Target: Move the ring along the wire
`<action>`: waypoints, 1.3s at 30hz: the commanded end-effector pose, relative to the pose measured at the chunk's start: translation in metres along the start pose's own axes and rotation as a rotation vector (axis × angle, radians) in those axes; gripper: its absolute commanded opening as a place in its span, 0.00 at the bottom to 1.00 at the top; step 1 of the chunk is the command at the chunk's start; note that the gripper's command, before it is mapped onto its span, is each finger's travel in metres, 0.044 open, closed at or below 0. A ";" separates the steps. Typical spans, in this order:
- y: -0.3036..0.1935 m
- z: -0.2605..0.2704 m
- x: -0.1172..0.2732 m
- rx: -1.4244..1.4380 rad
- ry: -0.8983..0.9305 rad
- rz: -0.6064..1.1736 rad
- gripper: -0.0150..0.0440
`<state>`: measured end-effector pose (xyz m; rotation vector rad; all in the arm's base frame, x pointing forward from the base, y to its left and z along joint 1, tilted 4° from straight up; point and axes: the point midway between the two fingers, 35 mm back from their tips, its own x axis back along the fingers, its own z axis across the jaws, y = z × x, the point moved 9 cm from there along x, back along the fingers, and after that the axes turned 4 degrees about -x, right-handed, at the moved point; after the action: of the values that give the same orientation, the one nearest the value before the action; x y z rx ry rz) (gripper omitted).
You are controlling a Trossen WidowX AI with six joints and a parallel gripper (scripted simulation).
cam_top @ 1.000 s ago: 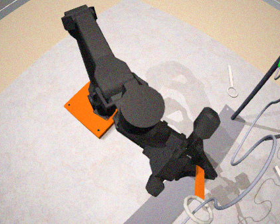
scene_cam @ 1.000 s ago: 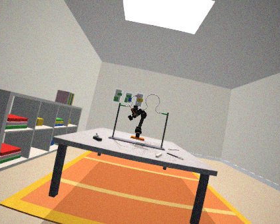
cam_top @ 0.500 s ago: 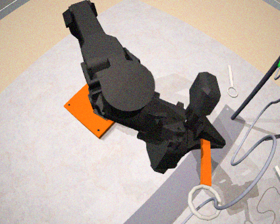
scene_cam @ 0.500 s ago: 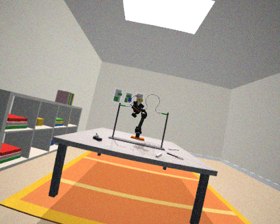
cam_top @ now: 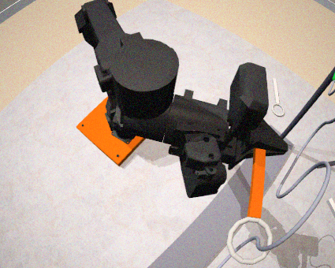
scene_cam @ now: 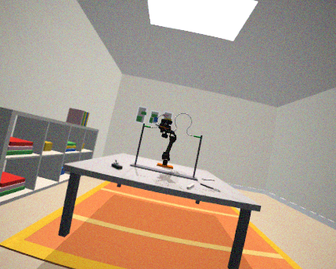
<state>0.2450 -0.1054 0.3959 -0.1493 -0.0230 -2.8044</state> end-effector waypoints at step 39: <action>0.015 0.068 0.013 -0.376 0.202 0.029 0.00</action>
<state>0.2431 -0.1196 0.4651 0.0651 0.5843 -2.7460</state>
